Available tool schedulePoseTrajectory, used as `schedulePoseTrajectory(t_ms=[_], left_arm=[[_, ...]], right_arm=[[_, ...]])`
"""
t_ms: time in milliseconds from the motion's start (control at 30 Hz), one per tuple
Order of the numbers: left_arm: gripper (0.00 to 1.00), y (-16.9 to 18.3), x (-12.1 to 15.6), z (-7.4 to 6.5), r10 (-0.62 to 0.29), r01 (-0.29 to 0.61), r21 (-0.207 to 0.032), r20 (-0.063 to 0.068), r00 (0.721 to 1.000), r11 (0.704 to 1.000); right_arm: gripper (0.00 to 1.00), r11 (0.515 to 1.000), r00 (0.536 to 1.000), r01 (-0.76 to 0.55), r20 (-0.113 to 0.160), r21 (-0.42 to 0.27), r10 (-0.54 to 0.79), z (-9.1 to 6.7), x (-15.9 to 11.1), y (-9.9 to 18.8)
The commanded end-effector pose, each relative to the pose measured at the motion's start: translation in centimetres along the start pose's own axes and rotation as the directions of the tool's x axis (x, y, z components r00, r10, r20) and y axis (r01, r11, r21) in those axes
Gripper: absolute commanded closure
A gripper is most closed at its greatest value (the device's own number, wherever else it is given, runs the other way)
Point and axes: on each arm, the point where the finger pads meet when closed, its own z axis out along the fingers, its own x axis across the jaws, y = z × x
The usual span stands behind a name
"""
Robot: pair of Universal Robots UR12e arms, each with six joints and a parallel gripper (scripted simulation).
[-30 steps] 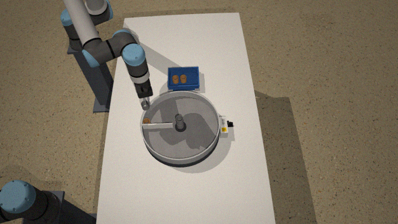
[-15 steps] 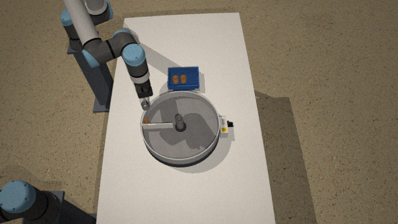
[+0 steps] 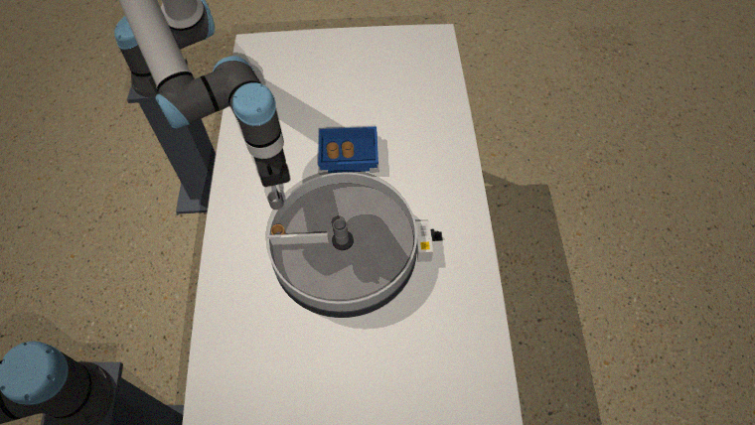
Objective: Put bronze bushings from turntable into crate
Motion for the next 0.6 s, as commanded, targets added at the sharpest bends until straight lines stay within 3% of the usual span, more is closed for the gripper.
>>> schedulePoseTrajectory(t_ms=[0, 367, 567], left_arm=[[1.0, -0.2, 0.0, -0.4, 0.0, 0.0, 0.005, 0.0, 1.0, 1.0], [1.0, -0.6, -0.8, -0.3, -0.001, 0.001, 0.004, 0.0, 1.0, 1.0], [1.0, -1.7, -2.9, -0.3, -0.001, 0.001, 0.004, 0.0, 1.0, 1.0]], right_arm=[[0.0, 1.0, 1.0, 0.001, 0.0, 0.001, -0.001, 0.0, 0.1, 0.0], [0.0, 1.0, 1.0, 0.001, 0.0, 0.001, -0.001, 0.0, 0.1, 0.0], [0.0, 1.0, 1.0, 0.001, 0.0, 0.001, -0.001, 0.0, 0.1, 0.0]])
